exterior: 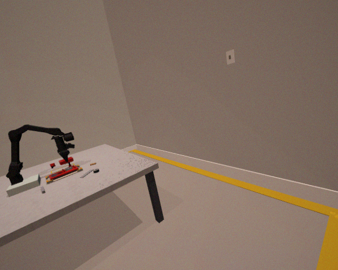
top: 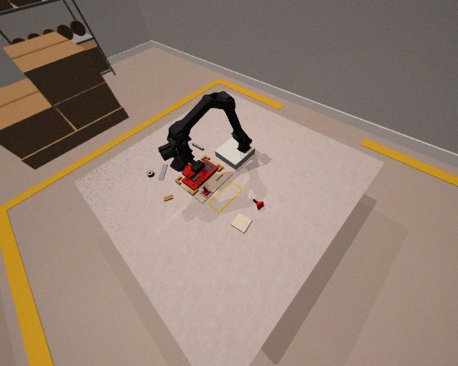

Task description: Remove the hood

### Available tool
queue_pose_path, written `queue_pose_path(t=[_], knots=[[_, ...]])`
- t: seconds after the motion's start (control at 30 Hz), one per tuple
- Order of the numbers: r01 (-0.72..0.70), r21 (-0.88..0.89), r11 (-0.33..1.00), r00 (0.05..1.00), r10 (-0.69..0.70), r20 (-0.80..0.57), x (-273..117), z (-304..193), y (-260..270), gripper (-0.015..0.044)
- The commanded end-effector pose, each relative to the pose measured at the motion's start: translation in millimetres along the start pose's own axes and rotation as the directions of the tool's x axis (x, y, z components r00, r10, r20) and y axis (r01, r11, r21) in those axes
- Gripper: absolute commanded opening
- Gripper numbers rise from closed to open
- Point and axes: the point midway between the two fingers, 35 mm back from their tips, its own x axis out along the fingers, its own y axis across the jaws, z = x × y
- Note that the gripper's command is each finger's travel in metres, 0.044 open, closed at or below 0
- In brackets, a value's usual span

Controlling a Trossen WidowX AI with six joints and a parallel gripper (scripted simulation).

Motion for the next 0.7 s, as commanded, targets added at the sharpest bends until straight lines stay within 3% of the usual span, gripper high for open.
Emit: queue_pose_path(t=[0.0, 0.67], knots=[[0.0, -0.002, 1.0, 1.0, 0.0, -0.001, 0, 2, 19, 0.0], [-0.006, -0.011, 1.0, 1.0, 0.006, 0.003, -5, 0, 123, 0.0]])
